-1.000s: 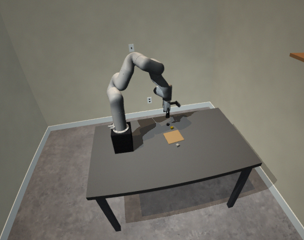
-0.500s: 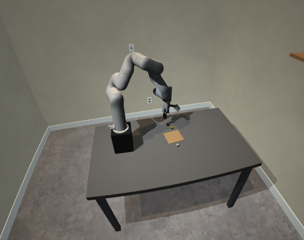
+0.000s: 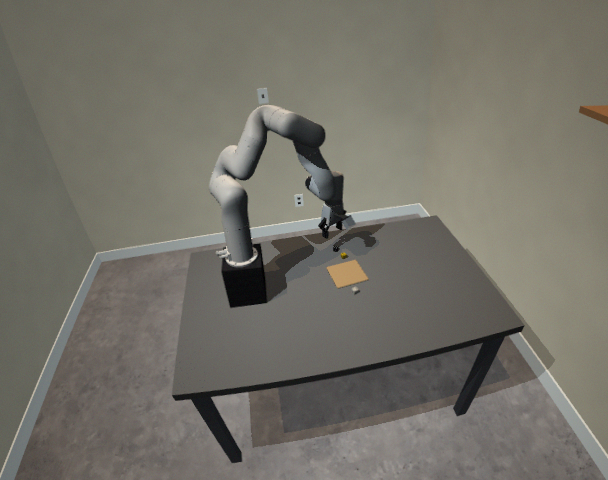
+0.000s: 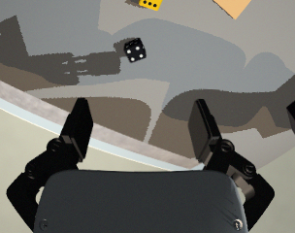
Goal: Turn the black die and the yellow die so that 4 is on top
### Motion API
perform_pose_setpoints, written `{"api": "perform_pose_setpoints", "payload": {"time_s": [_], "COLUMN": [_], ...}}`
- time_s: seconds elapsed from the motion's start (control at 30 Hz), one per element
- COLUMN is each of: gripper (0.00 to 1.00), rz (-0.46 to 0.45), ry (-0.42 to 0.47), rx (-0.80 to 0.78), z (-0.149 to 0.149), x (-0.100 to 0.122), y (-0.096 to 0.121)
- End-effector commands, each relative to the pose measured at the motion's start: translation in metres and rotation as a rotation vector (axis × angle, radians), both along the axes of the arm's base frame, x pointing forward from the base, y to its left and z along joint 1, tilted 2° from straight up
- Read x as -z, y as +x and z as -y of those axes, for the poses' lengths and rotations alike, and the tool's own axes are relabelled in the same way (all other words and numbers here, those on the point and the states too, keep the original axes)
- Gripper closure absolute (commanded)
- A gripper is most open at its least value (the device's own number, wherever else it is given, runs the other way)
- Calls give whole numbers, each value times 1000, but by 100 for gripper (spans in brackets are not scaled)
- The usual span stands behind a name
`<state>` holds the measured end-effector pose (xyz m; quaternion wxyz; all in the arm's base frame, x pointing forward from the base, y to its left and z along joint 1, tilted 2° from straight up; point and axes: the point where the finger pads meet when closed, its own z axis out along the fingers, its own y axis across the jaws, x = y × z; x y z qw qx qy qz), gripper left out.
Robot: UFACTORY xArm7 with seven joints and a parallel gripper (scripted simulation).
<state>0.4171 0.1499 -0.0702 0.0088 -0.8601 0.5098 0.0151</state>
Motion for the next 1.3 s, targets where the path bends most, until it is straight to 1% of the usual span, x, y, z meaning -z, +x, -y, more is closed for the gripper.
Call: {"api": "perform_pose_setpoints", "payload": {"time_s": [0.0, 0.03, 0.1, 0.17, 0.2, 0.23, 0.37, 0.47, 0.53, 0.63, 0.9, 1.03, 1.23, 1.27], "gripper": [0, 0, 0, 0, 0, 0, 0, 0, 0, 0, 0, 0, 0, 64], "rz": [7, 8, 8, 10, 10, 11, 14, 18, 18, 23, 35, 39, 40, 40], "ry": [-16, -17, -18, -19, -20, -21, -22, -24, -24, -24, -22, -21, -21, -21], "rx": [130, 194, 225, 310, 316, 376, 486, 605, 605, 741, 977, 1047, 1058, 1058], "z": [1, 1, 2, 3, 3, 4, 5, 7, 7, 9, 13, 14, 14, 14], "x": [0, 1, 1, 2, 2, 2, 3, 4, 4, 4, 5, 5, 5, 5], "y": [2, 2, 2, 2, 3, 3, 4, 4, 4, 6, 8, 9, 9, 9]}}
